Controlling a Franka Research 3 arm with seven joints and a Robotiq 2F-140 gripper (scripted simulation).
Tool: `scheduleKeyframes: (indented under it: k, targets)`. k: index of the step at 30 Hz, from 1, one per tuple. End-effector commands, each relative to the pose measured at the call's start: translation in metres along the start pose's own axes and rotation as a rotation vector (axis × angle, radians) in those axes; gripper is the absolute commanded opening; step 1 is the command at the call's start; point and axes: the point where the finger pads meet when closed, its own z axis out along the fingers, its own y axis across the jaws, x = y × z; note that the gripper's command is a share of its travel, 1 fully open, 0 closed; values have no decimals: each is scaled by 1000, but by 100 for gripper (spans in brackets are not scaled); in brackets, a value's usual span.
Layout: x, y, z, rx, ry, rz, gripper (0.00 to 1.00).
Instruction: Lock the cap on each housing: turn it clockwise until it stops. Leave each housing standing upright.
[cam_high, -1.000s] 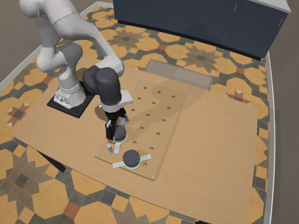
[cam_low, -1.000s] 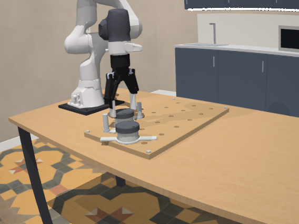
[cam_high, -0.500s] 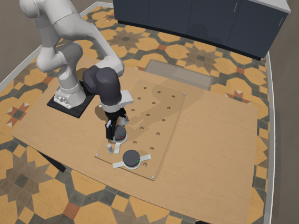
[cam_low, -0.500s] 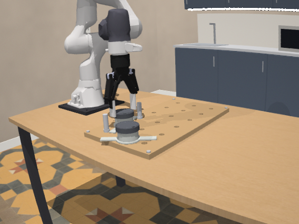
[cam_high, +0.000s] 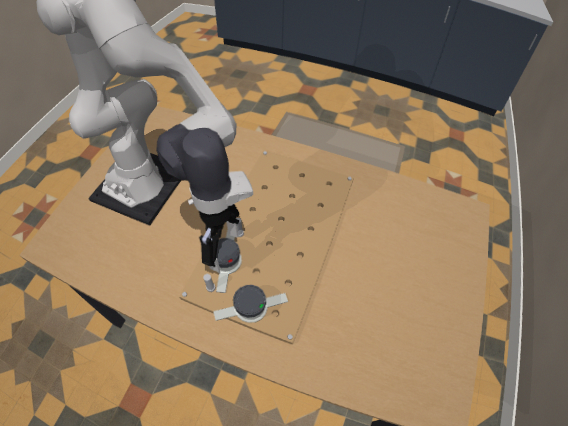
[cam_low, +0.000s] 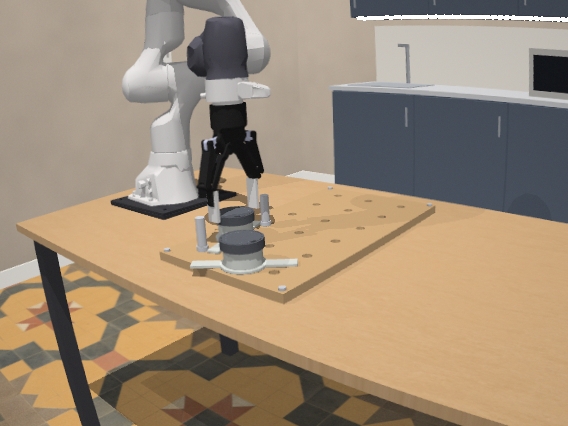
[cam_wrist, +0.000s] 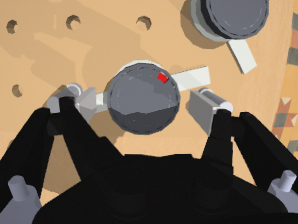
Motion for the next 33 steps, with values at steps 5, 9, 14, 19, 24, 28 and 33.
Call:
scheduleKeyframes:
  k: [5,9,14,19,24,28,33]
  targets:
    - [0,0,1,-2,-1,2,10]
    - [0,0,1,-2,-1,2,10]
    - [0,0,1,-2,-1,2,10]
    - [0,0,1,-2,-1,2,10]
    - [0,0,1,-2,-1,2,10]
    - [0,0,1,-2,-1,2,10]
    - [0,0,1,-2,-1,2,10]
